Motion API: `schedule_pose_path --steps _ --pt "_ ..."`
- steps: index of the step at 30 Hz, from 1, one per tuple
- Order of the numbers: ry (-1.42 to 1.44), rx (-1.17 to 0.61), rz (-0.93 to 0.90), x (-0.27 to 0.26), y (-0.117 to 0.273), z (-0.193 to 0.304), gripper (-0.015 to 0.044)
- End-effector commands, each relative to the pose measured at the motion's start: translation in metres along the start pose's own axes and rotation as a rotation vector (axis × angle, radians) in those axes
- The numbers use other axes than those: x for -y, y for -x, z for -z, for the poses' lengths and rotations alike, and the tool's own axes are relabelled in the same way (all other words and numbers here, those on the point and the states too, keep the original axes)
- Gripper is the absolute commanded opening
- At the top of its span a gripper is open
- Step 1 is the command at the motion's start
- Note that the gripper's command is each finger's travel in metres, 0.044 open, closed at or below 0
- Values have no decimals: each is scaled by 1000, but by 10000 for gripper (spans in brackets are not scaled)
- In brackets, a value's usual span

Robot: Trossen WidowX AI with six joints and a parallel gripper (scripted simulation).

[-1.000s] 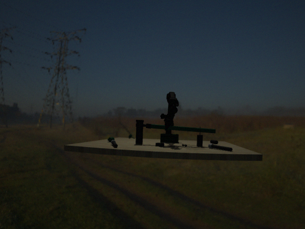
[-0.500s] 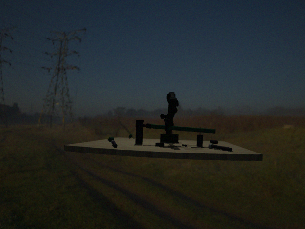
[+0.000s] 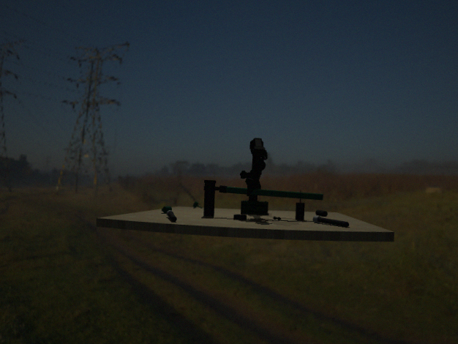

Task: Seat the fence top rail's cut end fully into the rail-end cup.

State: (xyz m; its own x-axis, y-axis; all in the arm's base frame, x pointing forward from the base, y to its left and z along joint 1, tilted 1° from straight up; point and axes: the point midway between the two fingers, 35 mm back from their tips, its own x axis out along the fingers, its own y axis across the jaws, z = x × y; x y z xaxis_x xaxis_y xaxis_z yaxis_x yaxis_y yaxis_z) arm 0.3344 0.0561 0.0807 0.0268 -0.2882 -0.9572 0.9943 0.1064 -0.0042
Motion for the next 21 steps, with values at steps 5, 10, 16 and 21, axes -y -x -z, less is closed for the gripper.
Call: schedule_pose_path --steps 5,10,16,21 --pt "-1 7 -3 0 0 -10 0" --pt "-1 7 -3 0 0 -14 0" --pt "-1 8 -3 0 -1 -19 0" --pt "-1 8 -3 0 -2 -23 0"
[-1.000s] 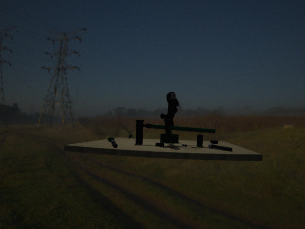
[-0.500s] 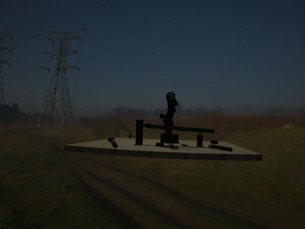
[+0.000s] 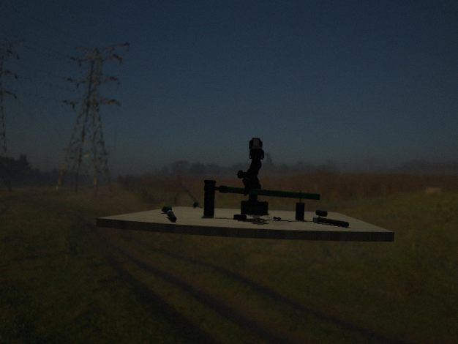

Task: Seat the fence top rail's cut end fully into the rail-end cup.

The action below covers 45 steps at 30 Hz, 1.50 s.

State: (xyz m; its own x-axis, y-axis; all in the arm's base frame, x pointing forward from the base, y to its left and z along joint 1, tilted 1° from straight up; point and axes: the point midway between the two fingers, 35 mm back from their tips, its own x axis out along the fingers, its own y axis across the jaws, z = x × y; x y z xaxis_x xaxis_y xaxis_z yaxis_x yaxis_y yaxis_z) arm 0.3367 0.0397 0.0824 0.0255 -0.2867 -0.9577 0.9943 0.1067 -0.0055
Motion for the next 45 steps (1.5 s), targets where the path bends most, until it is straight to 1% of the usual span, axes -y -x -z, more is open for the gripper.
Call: schedule_pose_path --steps 1,13,14,22,32,39,45 --pt "-2 10 -5 0 1 -7 0" --pt "-2 11 -5 0 -1 -16 0" --pt "0 1 0 0 -2 -10 0" --pt "0 1 0 0 -2 -10 0" --pt "0 1 0 0 -1 -10 263" --pt "0 -1 0 -1 20 3 440" --pt "0 -3 1 2 44 17 440"
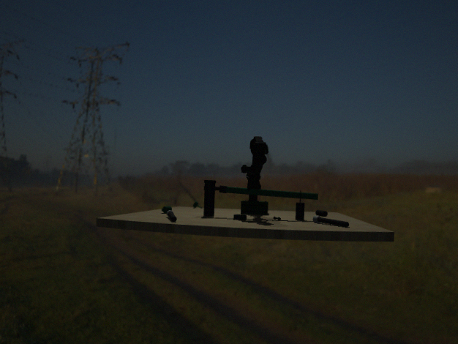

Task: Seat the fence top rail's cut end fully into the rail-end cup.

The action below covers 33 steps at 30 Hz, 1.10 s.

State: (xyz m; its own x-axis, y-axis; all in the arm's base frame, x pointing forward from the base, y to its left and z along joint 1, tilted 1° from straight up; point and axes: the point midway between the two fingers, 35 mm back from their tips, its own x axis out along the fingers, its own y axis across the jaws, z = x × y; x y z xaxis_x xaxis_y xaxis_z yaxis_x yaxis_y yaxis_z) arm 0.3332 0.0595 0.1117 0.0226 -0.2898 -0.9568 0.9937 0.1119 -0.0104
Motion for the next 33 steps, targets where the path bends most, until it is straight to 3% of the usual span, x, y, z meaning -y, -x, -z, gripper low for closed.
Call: schedule_pose_path --steps 1,4,11,33 --pt "-6 -6 -3 0 12 7 440" --pt "2 -1 -3 0 12 4 440" --pt "3 -2 -2 5 56 3 440" --pt "3 -2 -2 5 56 3 440"
